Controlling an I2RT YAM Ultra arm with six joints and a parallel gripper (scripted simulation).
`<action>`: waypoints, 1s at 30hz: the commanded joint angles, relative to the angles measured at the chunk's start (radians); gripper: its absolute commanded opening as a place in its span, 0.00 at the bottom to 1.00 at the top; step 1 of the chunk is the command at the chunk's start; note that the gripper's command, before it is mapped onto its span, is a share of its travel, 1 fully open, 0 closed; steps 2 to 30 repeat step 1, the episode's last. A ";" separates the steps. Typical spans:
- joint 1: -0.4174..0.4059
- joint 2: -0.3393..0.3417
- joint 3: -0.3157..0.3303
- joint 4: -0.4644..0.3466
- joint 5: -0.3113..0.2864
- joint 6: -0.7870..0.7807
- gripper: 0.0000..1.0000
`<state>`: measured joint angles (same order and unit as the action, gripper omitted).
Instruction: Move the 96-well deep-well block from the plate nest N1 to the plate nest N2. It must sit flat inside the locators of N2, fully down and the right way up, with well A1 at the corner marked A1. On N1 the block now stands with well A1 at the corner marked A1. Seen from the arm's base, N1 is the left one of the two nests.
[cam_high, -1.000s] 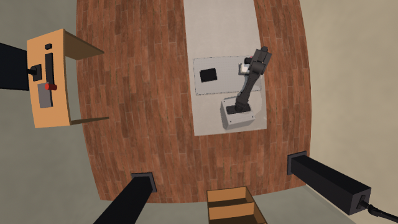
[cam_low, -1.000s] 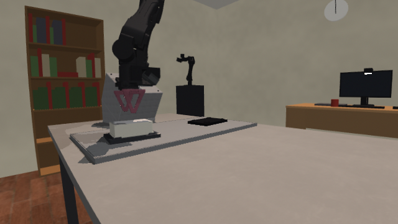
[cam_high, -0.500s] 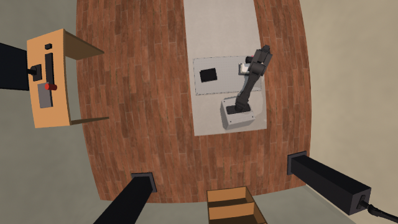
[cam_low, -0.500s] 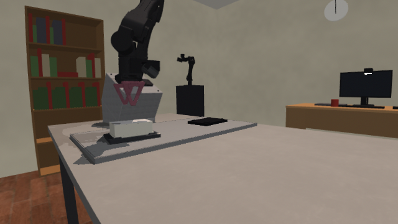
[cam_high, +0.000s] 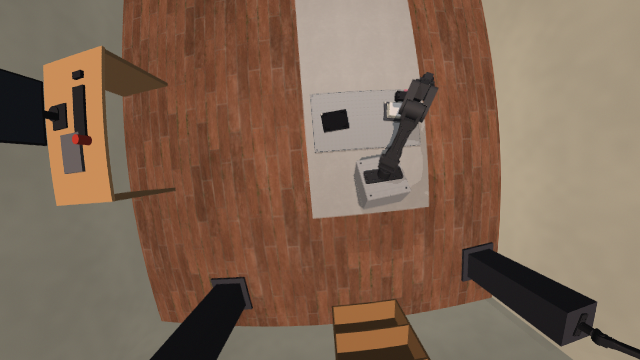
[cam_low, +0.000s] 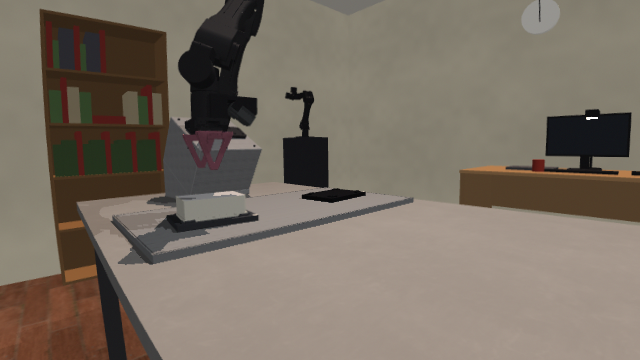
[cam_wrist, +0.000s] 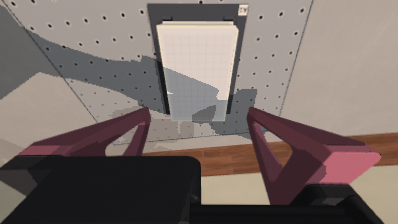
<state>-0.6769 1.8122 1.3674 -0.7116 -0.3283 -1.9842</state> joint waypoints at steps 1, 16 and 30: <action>-0.003 -0.007 0.004 -0.007 -0.010 -0.003 1.00; -0.003 -0.007 0.004 -0.007 -0.010 -0.003 1.00; -0.003 -0.007 0.004 -0.007 -0.010 -0.003 1.00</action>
